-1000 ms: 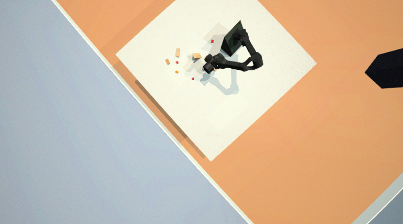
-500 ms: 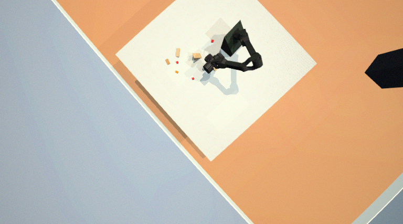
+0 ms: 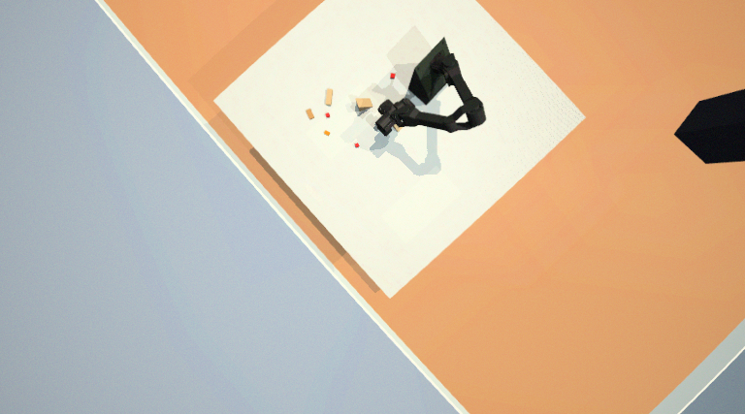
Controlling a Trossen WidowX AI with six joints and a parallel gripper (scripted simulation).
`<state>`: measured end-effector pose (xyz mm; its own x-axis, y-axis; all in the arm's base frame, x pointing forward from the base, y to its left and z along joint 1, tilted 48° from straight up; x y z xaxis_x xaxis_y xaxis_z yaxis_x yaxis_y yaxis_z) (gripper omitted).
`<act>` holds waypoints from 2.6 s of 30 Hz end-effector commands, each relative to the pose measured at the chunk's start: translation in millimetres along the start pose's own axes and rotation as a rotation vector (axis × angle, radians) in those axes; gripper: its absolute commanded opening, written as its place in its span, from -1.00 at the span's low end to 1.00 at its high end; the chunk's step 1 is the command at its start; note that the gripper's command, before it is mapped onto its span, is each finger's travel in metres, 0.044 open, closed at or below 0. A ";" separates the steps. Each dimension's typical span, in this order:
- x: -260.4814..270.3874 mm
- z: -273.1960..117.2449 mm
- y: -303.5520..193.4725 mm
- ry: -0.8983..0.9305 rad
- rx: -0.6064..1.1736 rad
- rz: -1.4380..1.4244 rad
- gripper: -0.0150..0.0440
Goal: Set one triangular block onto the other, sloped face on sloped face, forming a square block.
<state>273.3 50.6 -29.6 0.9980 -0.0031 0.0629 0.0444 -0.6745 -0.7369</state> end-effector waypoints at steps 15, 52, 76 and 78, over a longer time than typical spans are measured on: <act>0.2 -55.5 2.0 0.005 0.001 0.009 1.00; -6.2 -64.7 70.0 0.057 0.409 -0.002 1.00; -2.5 -28.3 55.1 0.062 0.402 0.001 1.00; -2.4 -25.4 53.6 0.062 0.403 0.000 1.00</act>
<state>273.0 -9.4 -52.2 0.9938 -0.0504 0.0988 0.0762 -0.3364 -0.9386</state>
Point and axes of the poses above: the point midway between the two fingers, 35 mm back from their tips, its own z axis out along the fingers, its own x axis across the jaws, y = z × x, the point moved 5 cm from there along -z, back along the fingers, and after that the axes turned 7 degrees about -z, right-handed, at the moved point
